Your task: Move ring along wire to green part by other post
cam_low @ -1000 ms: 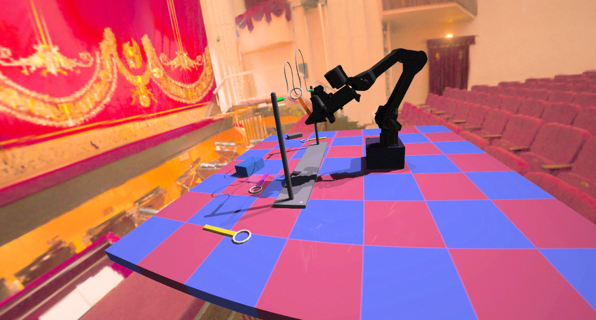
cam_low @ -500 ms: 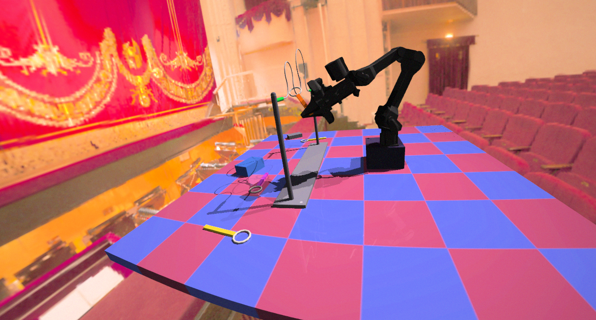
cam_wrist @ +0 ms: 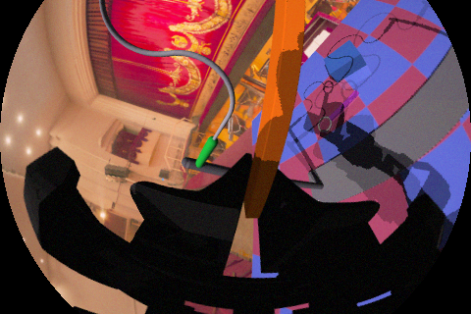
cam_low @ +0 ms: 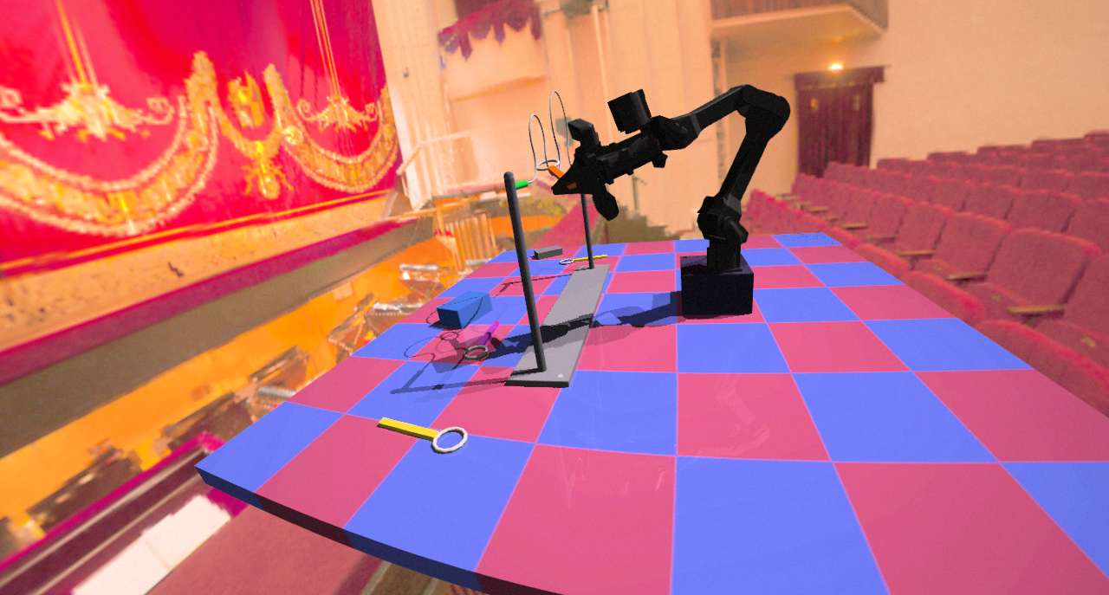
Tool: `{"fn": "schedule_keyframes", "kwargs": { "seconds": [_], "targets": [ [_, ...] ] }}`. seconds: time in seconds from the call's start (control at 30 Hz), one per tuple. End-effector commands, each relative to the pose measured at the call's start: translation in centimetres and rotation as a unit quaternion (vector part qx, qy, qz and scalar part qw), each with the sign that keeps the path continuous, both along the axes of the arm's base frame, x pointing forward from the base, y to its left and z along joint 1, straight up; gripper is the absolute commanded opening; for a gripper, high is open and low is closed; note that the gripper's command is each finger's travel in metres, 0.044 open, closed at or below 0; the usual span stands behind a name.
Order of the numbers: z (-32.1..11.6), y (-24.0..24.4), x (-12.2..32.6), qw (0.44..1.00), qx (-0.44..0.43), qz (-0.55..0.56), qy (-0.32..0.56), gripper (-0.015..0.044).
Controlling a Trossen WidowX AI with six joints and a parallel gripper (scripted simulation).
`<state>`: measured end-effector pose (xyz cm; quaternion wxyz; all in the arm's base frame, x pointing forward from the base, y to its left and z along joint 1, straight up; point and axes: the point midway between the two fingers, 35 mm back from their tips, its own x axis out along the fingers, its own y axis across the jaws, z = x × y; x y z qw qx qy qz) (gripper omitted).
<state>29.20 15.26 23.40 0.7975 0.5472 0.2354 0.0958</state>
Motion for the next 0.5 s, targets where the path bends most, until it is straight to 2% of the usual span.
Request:
{"fn": "schedule_keyframes", "kwargs": {
  "seconds": [0.0,0.47],
  "targets": [
    [1.7,0.5,-0.1,0.999,0.049,0.003,-0.003,-0.015],
    [5.8,0.9,-0.1,0.984,0.18,0.004,-0.005,-0.015]
  ]
}}
